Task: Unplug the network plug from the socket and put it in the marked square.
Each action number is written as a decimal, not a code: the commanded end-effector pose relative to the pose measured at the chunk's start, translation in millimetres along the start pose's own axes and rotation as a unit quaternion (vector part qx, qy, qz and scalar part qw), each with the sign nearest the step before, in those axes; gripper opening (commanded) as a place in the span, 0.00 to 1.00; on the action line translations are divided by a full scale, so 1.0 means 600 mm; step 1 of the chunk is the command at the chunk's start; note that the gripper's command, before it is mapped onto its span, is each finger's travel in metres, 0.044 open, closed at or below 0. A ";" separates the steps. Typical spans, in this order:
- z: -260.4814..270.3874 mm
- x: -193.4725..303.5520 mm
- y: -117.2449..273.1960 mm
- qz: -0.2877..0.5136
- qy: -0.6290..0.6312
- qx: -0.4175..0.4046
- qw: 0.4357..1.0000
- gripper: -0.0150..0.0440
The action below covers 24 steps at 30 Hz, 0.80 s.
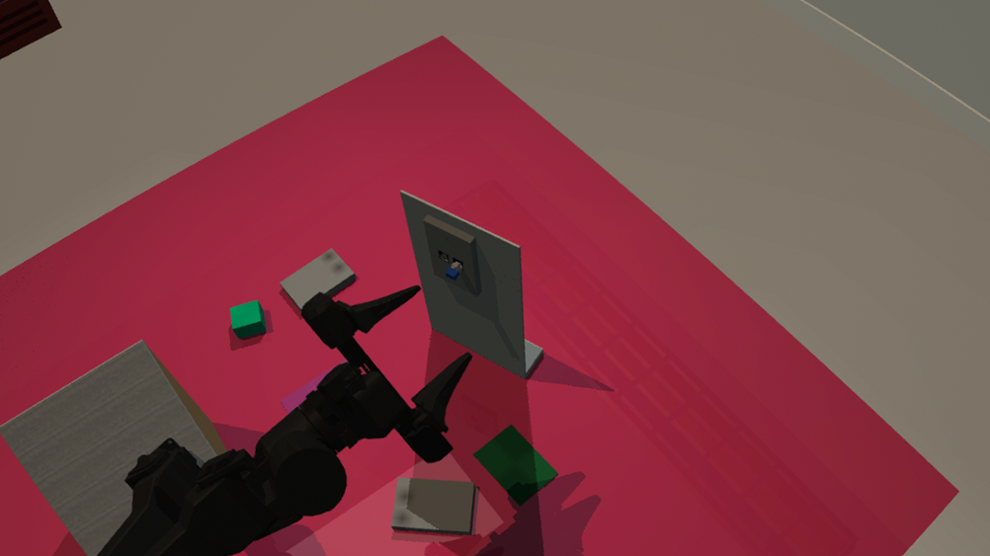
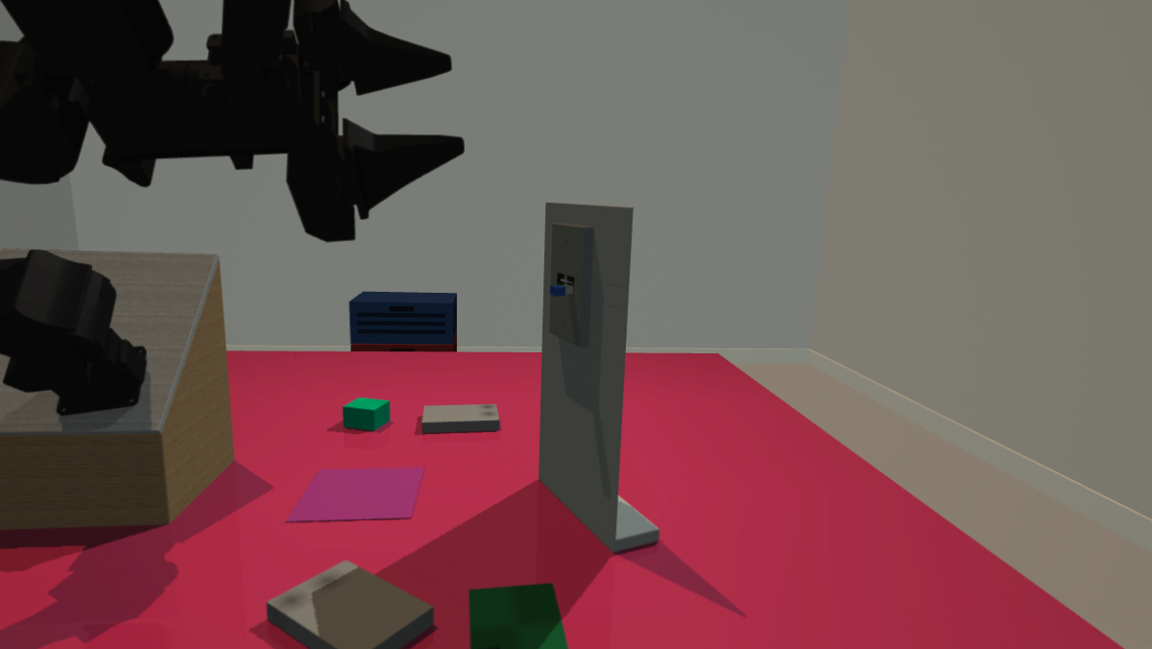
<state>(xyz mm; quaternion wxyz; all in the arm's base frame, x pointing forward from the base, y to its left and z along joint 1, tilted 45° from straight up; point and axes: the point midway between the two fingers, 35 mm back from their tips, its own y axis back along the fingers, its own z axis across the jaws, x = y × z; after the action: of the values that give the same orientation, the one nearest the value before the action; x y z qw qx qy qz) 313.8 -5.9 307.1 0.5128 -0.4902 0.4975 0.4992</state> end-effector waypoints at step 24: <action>-0.063 0.214 0.008 0.206 -0.264 -0.046 0.941 0.52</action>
<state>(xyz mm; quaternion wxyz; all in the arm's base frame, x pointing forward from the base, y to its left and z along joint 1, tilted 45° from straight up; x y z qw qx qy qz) 314.0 -38.2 195.9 0.4910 -0.2908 0.4284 0.7006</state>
